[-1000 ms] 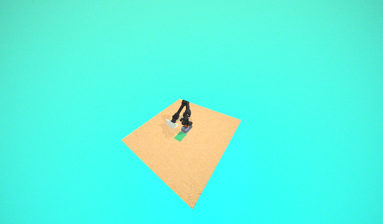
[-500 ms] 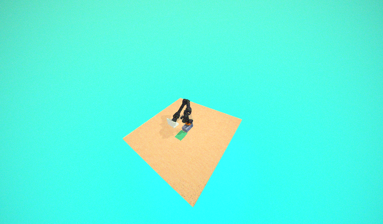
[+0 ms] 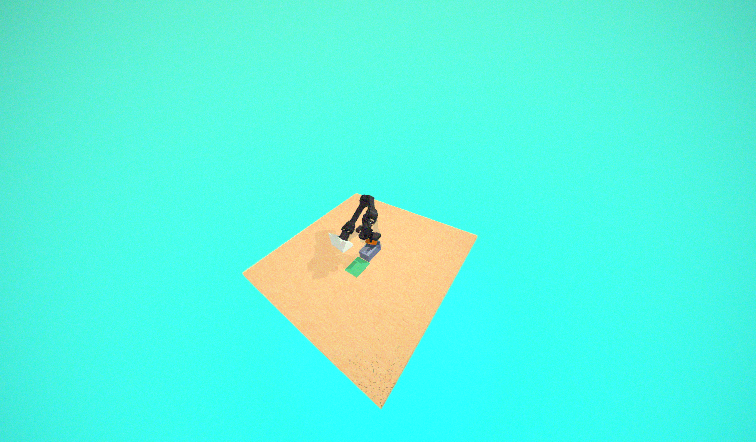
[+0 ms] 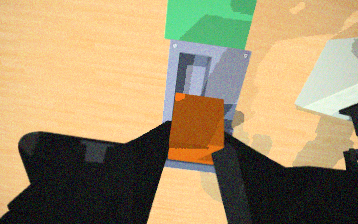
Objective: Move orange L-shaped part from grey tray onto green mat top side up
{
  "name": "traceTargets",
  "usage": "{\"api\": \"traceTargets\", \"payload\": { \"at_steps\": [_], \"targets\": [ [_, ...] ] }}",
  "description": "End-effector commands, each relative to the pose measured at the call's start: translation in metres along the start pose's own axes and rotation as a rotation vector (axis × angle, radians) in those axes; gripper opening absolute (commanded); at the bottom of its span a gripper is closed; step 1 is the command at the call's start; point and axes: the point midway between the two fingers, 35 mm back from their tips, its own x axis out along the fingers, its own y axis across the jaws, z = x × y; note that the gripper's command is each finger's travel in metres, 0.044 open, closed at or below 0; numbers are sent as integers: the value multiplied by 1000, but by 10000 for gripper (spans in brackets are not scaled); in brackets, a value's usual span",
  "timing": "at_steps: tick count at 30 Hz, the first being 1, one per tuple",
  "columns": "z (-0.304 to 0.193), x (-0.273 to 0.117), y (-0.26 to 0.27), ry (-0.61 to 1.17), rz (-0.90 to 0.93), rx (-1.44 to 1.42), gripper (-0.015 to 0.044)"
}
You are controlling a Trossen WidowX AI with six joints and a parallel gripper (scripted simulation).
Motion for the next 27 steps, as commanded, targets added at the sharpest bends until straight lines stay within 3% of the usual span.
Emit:
{"api": "traceTargets", "payload": {
  "at_steps": [1,14,27],
  "targets": [
    [0,-7,0,-10,6,-5,0],
    [6,-15,-1,-18,18,1,0],
    [68,-15,-7,-4,-5,-8,0]
  ]
}}
